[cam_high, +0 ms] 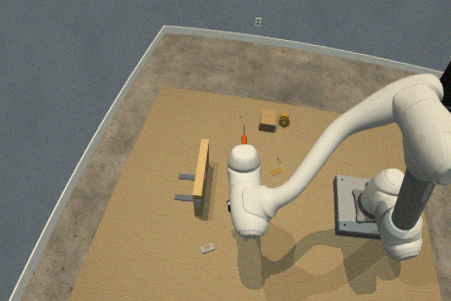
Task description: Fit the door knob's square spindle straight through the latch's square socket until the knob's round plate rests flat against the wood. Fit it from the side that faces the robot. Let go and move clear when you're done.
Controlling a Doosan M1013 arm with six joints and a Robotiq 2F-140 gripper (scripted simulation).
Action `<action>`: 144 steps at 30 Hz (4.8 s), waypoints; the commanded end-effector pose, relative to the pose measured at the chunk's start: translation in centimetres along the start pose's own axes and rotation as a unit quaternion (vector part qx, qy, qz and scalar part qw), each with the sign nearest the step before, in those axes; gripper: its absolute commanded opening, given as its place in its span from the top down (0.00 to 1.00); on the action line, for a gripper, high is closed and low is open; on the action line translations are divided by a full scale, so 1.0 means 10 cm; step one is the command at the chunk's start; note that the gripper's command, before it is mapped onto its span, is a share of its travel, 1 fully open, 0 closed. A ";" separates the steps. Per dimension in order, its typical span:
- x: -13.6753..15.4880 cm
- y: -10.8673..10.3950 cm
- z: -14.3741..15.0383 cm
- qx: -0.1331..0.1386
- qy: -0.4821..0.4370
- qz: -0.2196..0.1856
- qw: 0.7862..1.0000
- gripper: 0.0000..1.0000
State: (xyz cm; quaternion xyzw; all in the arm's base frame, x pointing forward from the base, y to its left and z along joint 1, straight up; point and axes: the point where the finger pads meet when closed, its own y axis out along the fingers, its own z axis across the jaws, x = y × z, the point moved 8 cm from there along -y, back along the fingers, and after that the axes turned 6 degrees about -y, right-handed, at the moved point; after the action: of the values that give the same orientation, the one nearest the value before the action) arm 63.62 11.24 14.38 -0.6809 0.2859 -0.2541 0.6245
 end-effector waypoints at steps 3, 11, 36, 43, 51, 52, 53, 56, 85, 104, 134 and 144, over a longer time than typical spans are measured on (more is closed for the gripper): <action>0.09 -0.01 -0.06 -0.002 0.087 0.001 0.996 0.58; 0.17 -0.02 -0.11 -0.002 0.111 0.001 0.994 0.58; 0.50 -0.06 -0.32 -0.005 0.368 0.007 0.930 0.58; 0.54 -0.07 -0.35 -0.006 0.407 0.008 0.913 0.58; 0.64 -0.08 -0.41 -0.007 0.499 0.010 0.866 0.58; 0.68 -0.08 -0.44 -0.007 0.499 0.010 0.866 0.58; 0.70 -0.09 -0.46 -0.007 0.499 0.010 0.866 0.58; 0.71 -0.09 -0.46 -0.007 0.503 0.010 0.864 0.58; 1.06 -0.13 -0.70 -0.009 0.727 0.015 0.687 0.58; 1.24 -0.15 -0.82 -0.010 0.821 0.017 0.571 0.58; 1.42 -0.17 -0.95 -0.011 0.893 0.019 0.450 0.58; 1.42 -0.17 -0.95 -0.011 0.893 0.019 0.450 0.58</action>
State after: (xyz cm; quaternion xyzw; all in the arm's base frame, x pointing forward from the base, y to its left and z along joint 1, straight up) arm 67.10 -5.35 16.81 -0.0810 0.7017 -0.7075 0.0227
